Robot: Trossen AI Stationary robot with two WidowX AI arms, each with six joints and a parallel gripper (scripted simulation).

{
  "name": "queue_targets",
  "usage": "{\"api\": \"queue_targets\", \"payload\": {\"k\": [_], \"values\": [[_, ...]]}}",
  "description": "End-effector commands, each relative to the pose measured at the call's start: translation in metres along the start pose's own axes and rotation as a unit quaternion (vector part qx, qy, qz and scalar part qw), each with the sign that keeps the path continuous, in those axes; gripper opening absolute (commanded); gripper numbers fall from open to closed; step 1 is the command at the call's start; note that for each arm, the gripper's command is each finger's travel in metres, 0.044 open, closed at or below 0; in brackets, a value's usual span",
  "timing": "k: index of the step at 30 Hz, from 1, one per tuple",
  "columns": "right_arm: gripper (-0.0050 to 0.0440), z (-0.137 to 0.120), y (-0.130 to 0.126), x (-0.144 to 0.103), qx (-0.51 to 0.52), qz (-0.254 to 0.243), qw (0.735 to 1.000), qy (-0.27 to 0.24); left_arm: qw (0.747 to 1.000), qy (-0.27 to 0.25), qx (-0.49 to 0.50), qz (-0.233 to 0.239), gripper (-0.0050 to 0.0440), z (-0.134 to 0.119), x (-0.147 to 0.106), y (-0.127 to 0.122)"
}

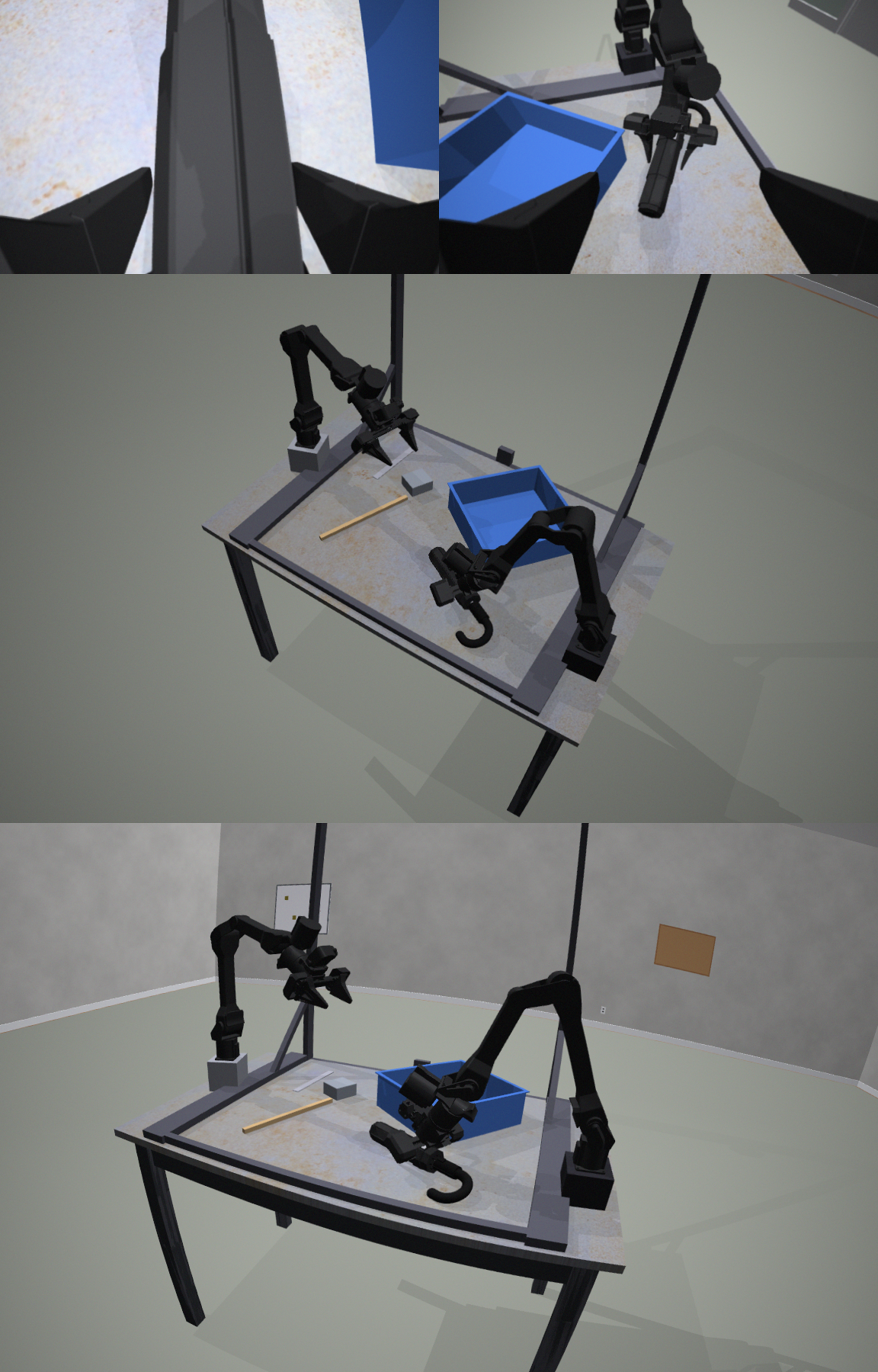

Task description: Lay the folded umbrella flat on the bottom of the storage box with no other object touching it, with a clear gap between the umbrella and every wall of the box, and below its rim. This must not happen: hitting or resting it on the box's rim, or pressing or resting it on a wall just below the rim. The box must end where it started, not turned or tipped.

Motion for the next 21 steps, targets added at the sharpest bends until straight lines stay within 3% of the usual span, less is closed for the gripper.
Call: {"api": "queue_targets", "payload": {"k": [1, 8, 12, 13, 21], "values": [[0.04, 0.01, 0.0005, -0.0066, -0.001, 0.001, 1.0, -0.014, 1.0, -0.009, 0.004, 0.007, 0.0316, 0.0078, -0.0036, 0.0039], [0.04, 0.01, 0.0005, -0.0066, -0.001, 0.001, 1.0, -0.014, 1.0, -0.009, 0.004, 0.007, 0.0256, 0.0078, -0.0036, 0.0039], [0.04, 0.01, 0.0005, -0.0066, -0.001, 0.001, 1.0, -0.014, 1.0, -0.009, 0.004, 0.007, 0.0256, 0.0078, -0.0036, 0.0039], [0.04, 0.01, 0.0005, -0.0066, -0.001, 0.001, 1.0, -0.014, 1.0, -0.009, 0.004, 0.007, 0.0232, 0.0078, -0.0036, 0.0039], [0.04, 0.01, 0.0005, -0.0066, -0.001, 0.001, 1.0, -0.014, 1.0, -0.009, 0.004, 0.007, 0.0178, 0.0078, -0.0036, 0.0039]]}}
Point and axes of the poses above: on each arm, the point midway between the two fingers, 35 mm back from their tips, its own x axis out along the fingers, its own y axis across the jaws, z = x × y, the point moved 1 cm from there along -x, back along the fingers, and after that the axes turned 4 degrees about x, right-handed, at the moved point
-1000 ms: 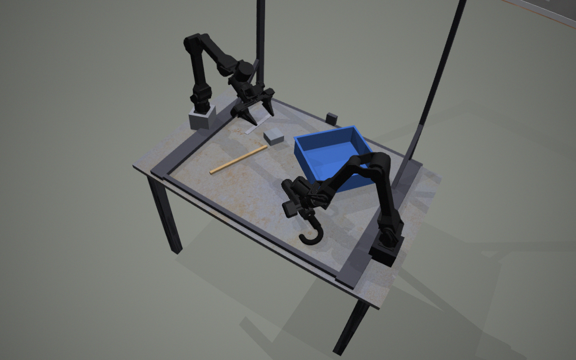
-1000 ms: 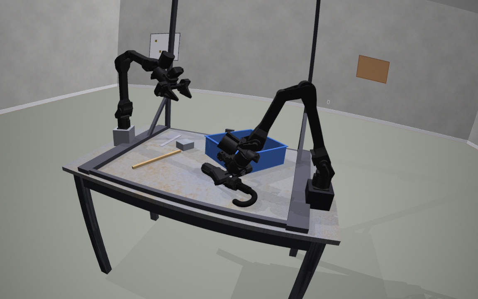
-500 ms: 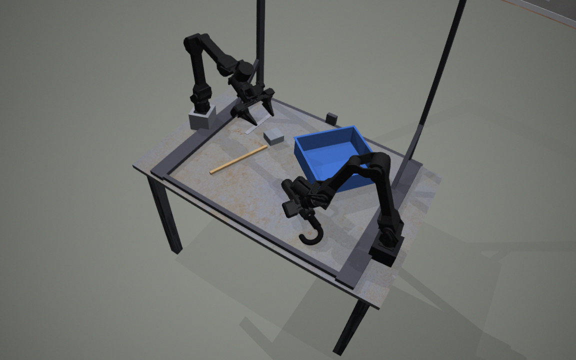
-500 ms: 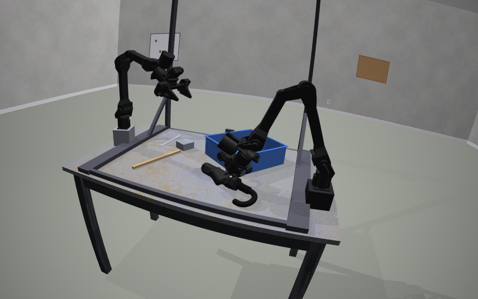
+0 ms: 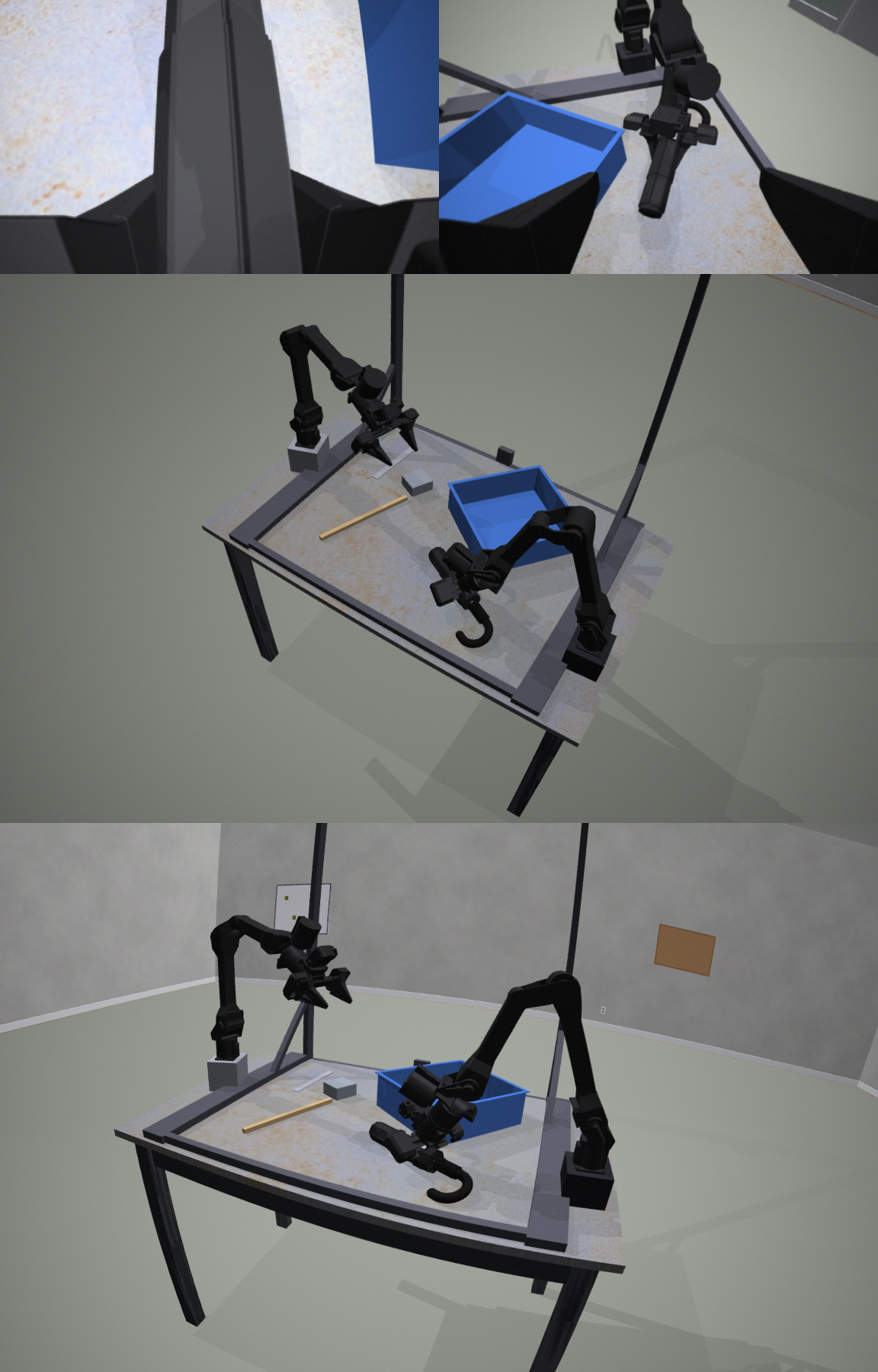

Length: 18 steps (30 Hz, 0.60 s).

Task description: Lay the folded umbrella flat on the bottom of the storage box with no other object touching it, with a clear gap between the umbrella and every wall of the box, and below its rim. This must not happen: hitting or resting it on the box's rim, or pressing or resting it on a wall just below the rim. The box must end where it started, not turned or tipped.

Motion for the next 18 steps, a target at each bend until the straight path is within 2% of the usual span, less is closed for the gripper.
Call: {"api": "queue_targets", "payload": {"k": [1, 5, 7, 10, 13, 18], "values": [[0.04, 0.01, 0.001, -0.007, -0.001, 0.001, 1.0, -0.014, 1.0, -0.009, 0.003, 0.008, 0.0172, 0.008, -0.003, 0.004], [0.04, 0.01, 0.001, -0.007, -0.001, 0.001, 1.0, -0.014, 1.0, -0.016, 0.005, 0.014, 0.0076, 0.02, -0.016, 0.008], [0.04, 0.01, 0.001, -0.007, -0.001, 0.001, 1.0, -0.014, 1.0, -0.016, 0.005, 0.014, 0.0076, 0.02, -0.016, 0.008], [0.04, 0.01, 0.001, -0.007, -0.001, 0.001, 1.0, -0.014, 1.0, -0.017, 0.006, 0.013, 0.0004, 0.032, -0.033, 0.008], [0.04, 0.01, 0.001, -0.007, -0.001, 0.001, 1.0, -0.014, 1.0, -0.021, 0.008, 0.016, -0.0001, 0.052, -0.062, 0.01], [0.04, 0.01, 0.001, -0.007, -0.001, 0.001, 1.0, -0.014, 1.0, -0.018, 0.007, 0.014, -0.0003, 0.066, -0.087, 0.009]]}}
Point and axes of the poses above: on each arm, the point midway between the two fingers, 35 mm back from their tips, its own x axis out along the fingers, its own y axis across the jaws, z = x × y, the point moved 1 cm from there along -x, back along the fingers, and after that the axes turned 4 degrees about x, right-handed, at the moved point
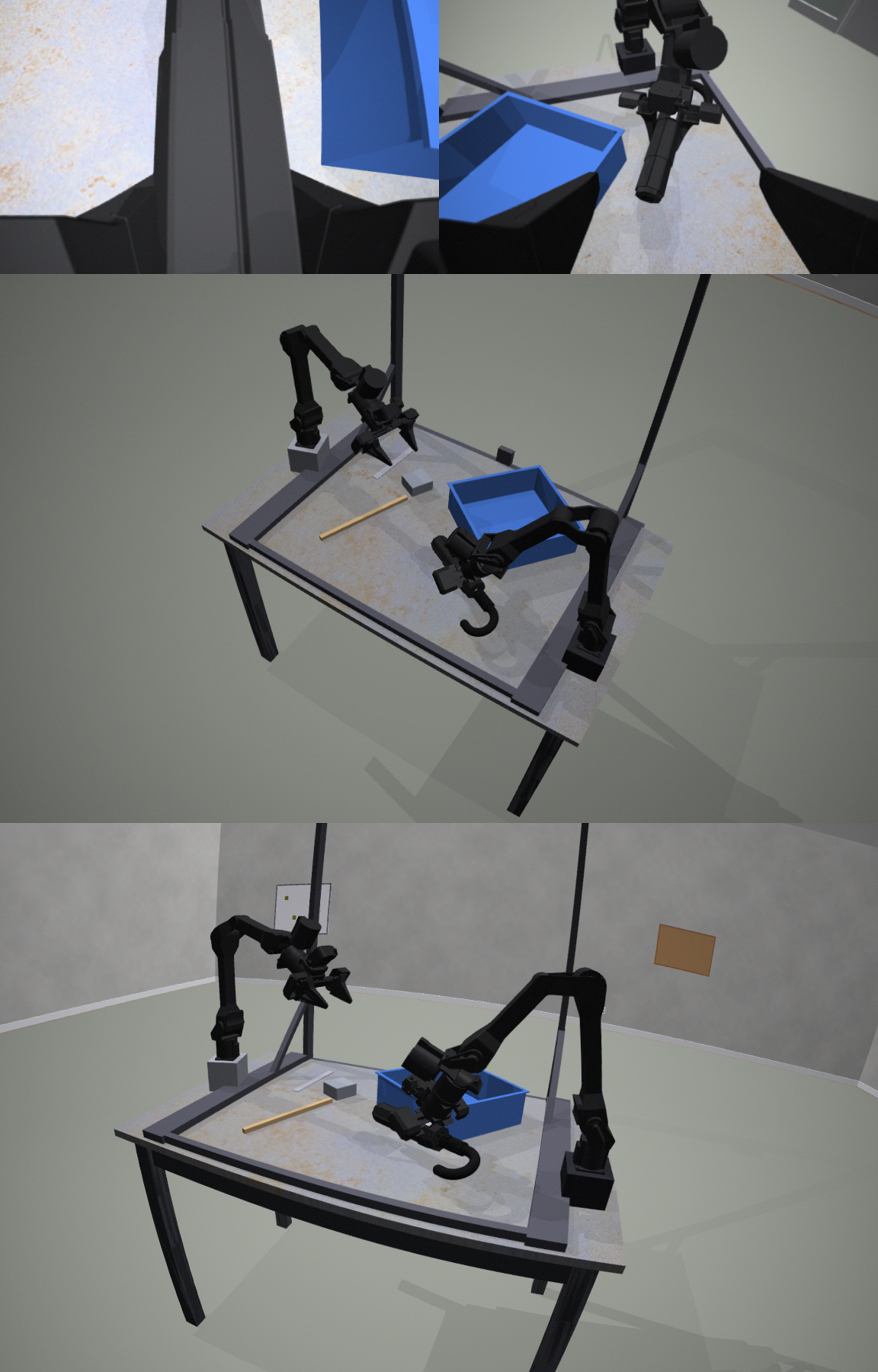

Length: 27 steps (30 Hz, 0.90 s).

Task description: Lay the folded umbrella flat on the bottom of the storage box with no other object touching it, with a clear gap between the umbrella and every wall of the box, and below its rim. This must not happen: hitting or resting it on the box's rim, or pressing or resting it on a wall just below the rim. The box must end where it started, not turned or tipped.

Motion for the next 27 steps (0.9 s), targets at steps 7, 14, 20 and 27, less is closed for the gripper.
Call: {"api": "queue_targets", "payload": {"k": [7, 14, 20, 27], "values": [[0.04, 0.01, 0.001, -0.007, -0.001, 0.001, 1.0, -0.014, 0.999, -0.035, 0.015, 0.022, -0.0005, 0.061, -0.075, 0.01], [0.04, 0.01, 0.001, -0.007, -0.001, 0.001, 1.0, -0.014, 0.999, -0.031, 0.014, 0.02, -0.005, 0.084, -0.116, 0.008], [0.04, 0.01, 0.001, -0.007, -0.001, 0.001, 1.0, -0.014, 0.999, -0.031, 0.013, 0.019, -0.005, 0.084, -0.117, 0.008], [0.04, 0.011, 0.002, -0.001, -0.024, 0.024, 0.999, -0.001, 0.999, -0.028, 0.011, 0.018, -0.005, 0.09, -0.108, -0.007]]}}
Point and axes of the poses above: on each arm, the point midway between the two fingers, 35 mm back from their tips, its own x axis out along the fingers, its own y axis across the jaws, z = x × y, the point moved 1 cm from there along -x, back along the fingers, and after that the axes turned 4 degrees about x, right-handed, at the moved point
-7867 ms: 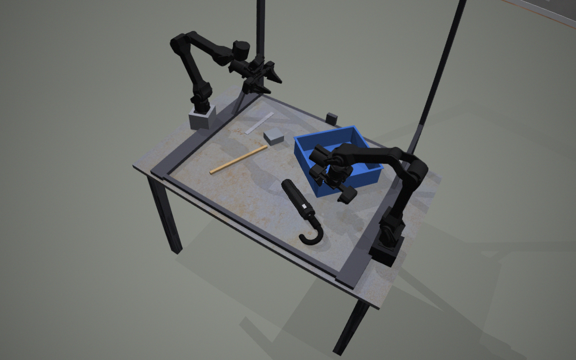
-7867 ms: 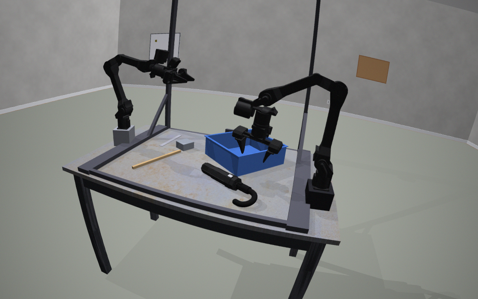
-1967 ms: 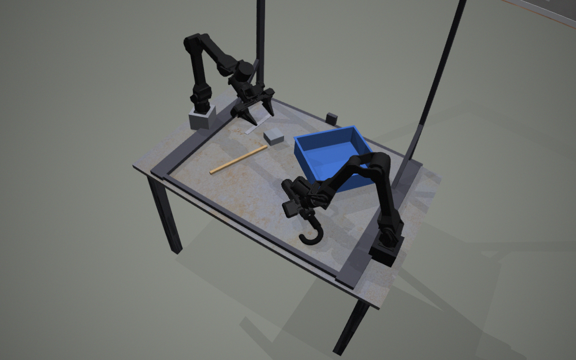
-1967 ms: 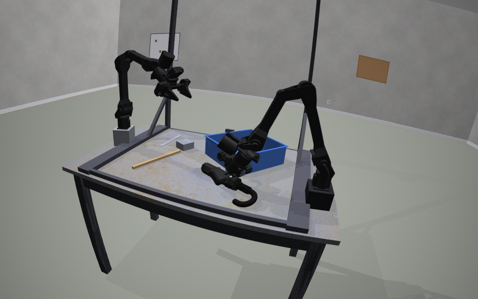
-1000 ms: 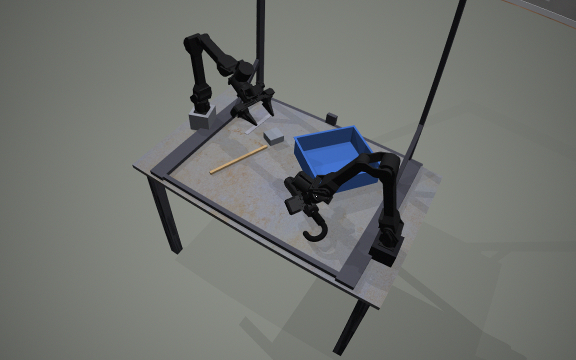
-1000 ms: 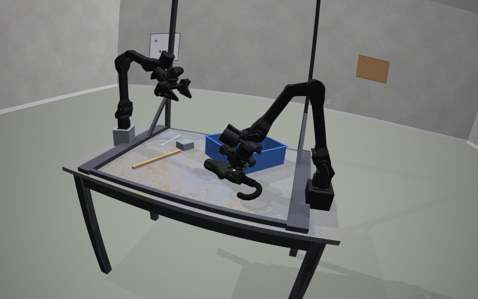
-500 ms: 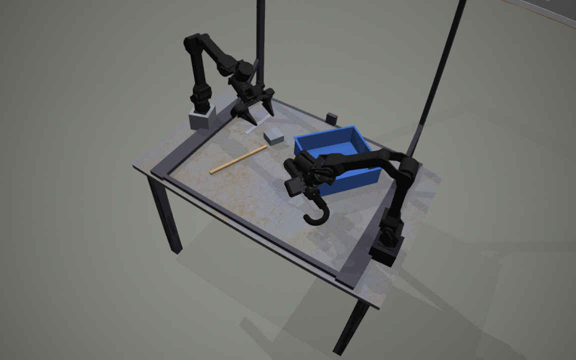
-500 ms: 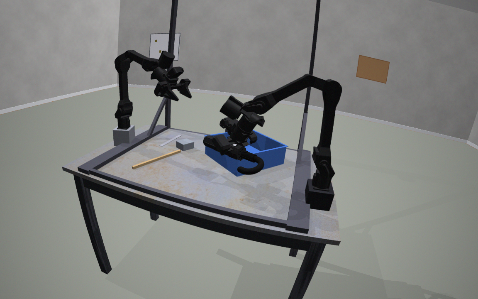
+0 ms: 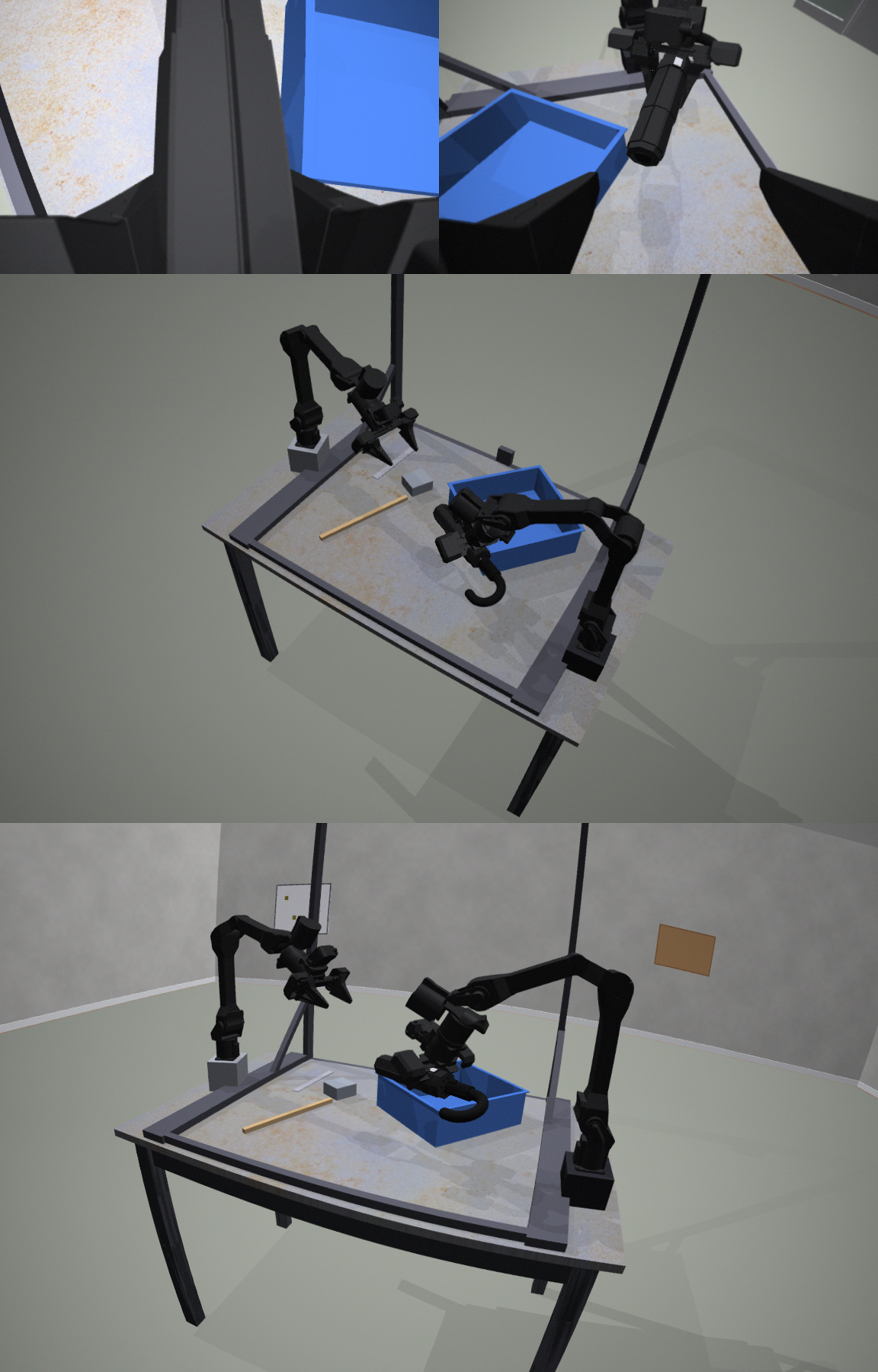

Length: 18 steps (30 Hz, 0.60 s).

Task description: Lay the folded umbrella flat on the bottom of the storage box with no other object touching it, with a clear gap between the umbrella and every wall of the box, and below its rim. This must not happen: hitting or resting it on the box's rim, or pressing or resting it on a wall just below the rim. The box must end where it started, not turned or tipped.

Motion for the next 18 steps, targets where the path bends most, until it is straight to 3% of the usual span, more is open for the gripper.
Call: {"api": "queue_targets", "payload": {"k": [1, 11, 13, 18], "values": [[0.04, 0.01, 0.002, 0.0, -0.027, 0.028, 0.999, 0.002, 0.999, -0.032, 0.013, 0.017, -0.005, 0.028, -0.013, -0.012], [0.04, 0.004, 0.015, 0.009, -0.156, 0.204, 0.966, 0.041, 0.999, -0.03, 0.01, 0.012, -0.005, 0.075, 0.024, -0.085], [0.04, 0.004, 0.015, 0.009, -0.156, 0.204, 0.966, 0.041, 0.999, -0.03, 0.01, 0.012, -0.005, 0.075, 0.024, -0.085], [0.04, 0.006, 0.019, 0.005, -0.203, 0.3, 0.932, 0.024, 0.999, -0.032, 0.008, 0.01, -0.005, 0.108, 0.047, -0.141]]}}
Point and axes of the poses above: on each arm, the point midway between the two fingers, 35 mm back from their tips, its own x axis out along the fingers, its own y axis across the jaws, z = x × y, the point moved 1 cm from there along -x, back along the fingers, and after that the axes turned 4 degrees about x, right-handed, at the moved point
